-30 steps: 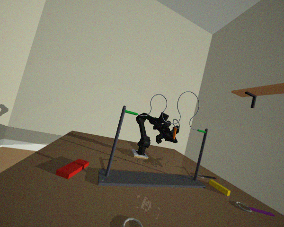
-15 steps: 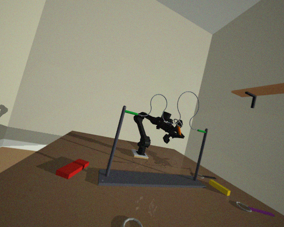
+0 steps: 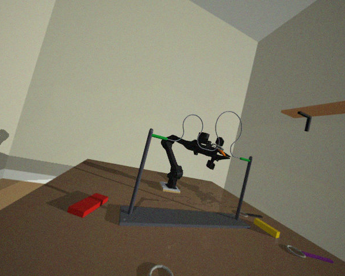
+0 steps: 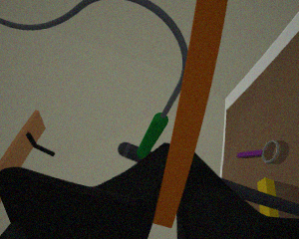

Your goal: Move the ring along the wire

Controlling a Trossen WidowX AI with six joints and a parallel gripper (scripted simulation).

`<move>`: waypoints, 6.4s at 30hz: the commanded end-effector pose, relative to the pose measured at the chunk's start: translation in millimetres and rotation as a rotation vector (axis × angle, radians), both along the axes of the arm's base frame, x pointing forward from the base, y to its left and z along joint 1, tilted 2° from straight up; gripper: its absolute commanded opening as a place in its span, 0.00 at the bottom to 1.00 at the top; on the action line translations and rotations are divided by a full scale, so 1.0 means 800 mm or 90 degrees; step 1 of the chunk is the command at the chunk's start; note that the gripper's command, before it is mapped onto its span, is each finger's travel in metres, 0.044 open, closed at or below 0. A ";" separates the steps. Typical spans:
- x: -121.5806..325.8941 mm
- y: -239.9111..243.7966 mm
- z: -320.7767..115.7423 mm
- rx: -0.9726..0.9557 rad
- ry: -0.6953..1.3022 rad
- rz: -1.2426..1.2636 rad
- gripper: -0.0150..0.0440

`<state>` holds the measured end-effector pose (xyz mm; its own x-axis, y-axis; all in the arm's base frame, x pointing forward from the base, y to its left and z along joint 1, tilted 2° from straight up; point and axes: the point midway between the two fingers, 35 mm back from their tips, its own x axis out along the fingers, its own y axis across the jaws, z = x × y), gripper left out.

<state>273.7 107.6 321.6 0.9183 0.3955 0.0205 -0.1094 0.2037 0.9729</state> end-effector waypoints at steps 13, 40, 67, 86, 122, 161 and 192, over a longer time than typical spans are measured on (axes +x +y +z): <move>-0.003 0.004 0.078 0.245 -0.034 0.010 0.00; -0.012 -0.040 0.177 0.590 -0.077 0.025 0.00; -0.015 -0.055 0.192 0.537 -0.075 0.025 0.00; -0.014 -0.051 0.184 0.397 -0.061 0.023 0.00; -0.012 -0.048 0.164 0.121 -0.031 0.016 0.00; -0.012 -0.055 0.143 -0.187 0.005 0.007 0.00; -0.013 -0.067 0.130 -0.431 0.034 -0.002 0.00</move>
